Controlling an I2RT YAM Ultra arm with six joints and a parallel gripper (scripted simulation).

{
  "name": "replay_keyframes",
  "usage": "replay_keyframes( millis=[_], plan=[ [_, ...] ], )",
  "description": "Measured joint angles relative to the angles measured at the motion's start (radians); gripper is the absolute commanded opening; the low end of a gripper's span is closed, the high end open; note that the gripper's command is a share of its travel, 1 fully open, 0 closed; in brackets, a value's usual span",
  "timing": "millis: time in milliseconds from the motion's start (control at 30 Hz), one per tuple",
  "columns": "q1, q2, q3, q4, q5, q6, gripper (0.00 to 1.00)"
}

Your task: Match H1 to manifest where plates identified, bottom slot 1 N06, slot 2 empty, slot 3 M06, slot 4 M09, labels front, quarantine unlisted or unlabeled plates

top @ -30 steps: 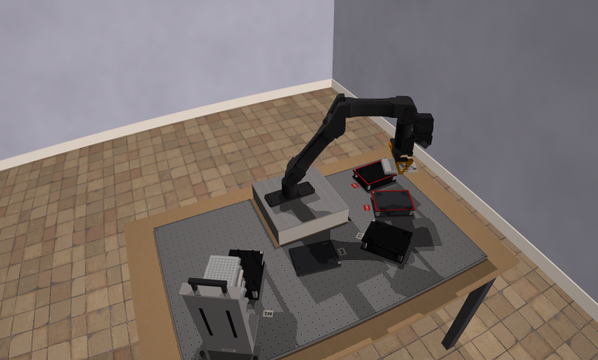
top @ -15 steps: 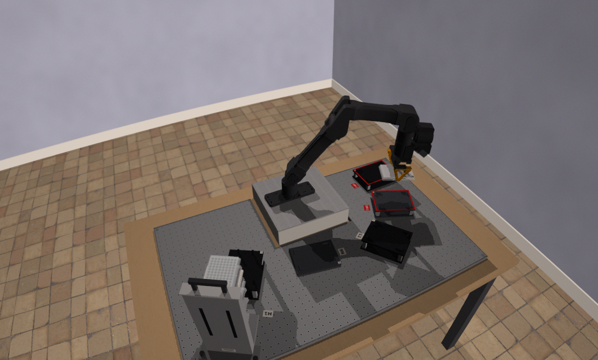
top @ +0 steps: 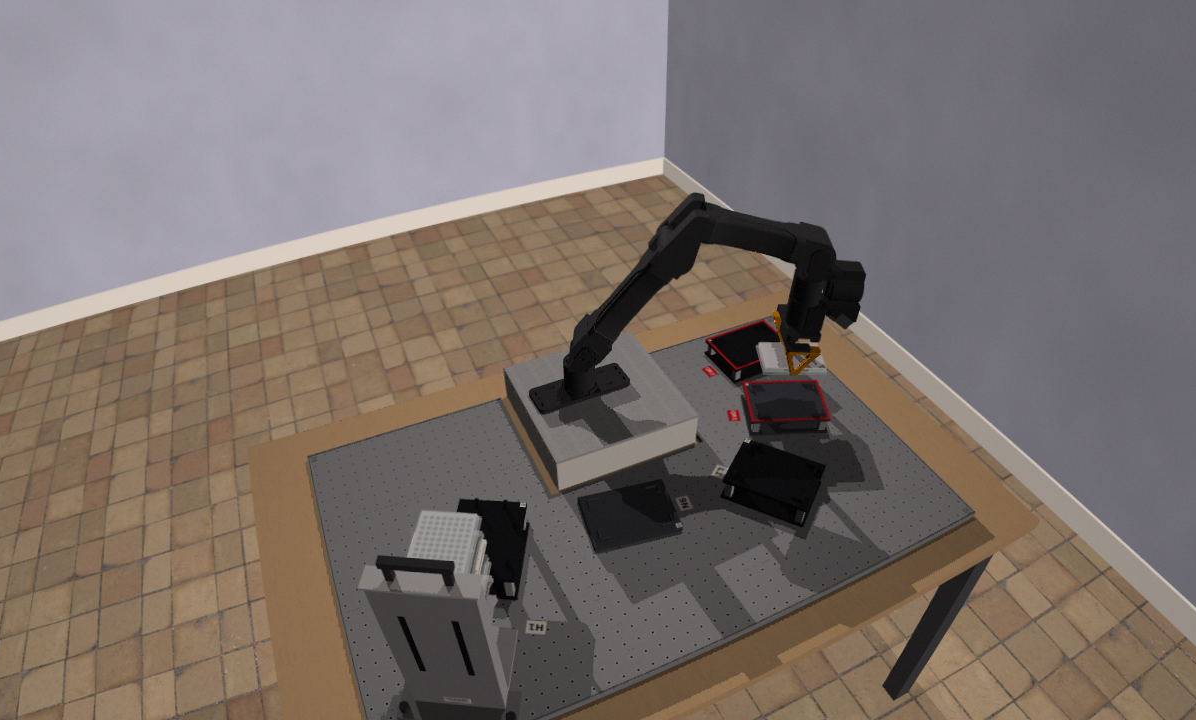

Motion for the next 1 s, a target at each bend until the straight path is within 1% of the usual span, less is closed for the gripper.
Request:
replay_keyframes(
  millis=[533,733,1000],
  plan=[
    [-0.001,0.006,-0.123,0.14,0.0,0.0,0.86],
    [-0.001,0.009,-0.124,0.166,0.0,0.0,0.86],
    [-0.001,0.009,-0.133,0.176,0.0,0.0,0.86]
  ],
)
